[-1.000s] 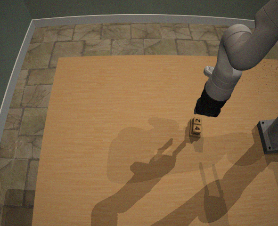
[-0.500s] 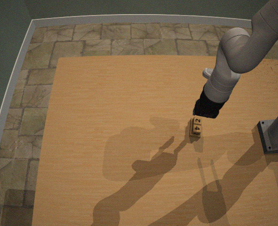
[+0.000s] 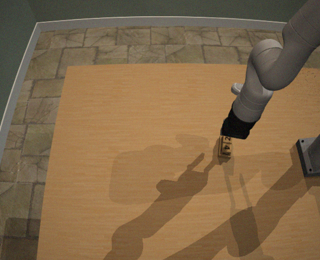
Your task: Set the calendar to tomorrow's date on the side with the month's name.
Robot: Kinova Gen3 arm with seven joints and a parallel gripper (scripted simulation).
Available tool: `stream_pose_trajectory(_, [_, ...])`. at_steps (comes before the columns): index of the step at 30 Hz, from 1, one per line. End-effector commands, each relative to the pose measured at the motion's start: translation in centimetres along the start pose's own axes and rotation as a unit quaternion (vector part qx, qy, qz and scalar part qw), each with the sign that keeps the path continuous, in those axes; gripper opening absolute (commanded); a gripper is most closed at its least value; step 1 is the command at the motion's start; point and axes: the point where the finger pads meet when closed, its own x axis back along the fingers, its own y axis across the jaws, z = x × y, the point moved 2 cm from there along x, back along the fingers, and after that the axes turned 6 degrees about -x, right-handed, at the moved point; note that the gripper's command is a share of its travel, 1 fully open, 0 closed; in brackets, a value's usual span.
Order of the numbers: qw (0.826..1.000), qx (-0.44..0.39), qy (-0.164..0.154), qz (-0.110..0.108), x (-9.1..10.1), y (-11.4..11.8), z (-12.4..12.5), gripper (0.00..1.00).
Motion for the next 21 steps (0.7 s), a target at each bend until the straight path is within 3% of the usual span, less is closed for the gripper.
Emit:
stream_pose_trajectory(1, [1.000,0.002,0.000,-0.005,-0.6,0.3,-0.1,0.87])
stream_pose_trajectory(21, [1.000,0.002,0.000,-0.005,-2.1,0.3,-0.1,0.87])
